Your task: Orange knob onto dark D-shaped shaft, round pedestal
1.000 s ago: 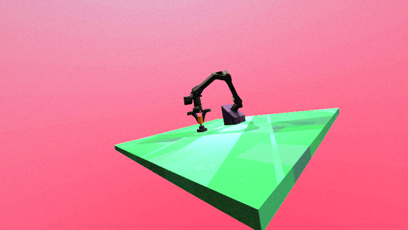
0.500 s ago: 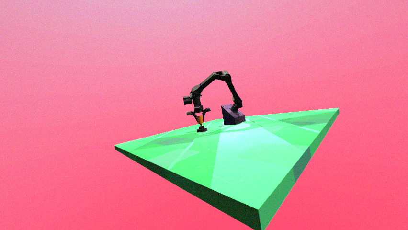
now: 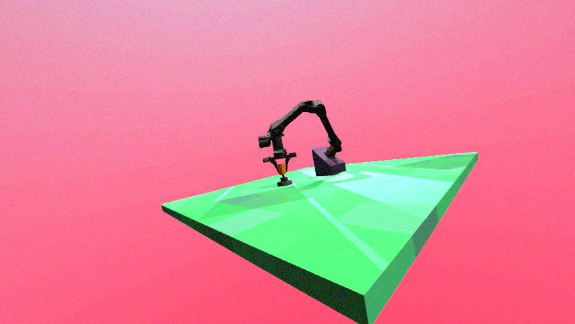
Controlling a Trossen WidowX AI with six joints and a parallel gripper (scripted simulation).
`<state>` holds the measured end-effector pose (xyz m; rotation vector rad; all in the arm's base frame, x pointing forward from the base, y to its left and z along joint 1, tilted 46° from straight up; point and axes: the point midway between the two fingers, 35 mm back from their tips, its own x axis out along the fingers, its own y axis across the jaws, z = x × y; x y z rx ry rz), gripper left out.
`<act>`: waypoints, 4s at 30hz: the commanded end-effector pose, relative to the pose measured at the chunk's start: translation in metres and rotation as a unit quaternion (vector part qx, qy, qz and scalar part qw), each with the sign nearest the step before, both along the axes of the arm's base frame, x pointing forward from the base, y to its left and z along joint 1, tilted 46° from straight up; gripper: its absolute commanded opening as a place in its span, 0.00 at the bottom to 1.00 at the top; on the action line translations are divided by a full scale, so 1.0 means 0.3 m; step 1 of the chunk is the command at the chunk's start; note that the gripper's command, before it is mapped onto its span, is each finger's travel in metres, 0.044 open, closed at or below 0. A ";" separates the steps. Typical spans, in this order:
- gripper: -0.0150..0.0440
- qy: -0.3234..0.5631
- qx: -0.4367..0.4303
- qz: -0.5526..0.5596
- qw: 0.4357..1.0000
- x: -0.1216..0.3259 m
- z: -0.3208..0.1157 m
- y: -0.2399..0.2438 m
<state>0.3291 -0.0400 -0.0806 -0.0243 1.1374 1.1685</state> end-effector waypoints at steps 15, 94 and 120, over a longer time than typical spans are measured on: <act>0.25 -0.003 0.000 0.000 1.000 -0.007 -0.001 0.006; 0.25 -0.077 0.006 0.074 0.994 -0.002 -0.003 0.002; 0.25 -0.150 0.012 0.147 0.978 0.000 0.007 -0.006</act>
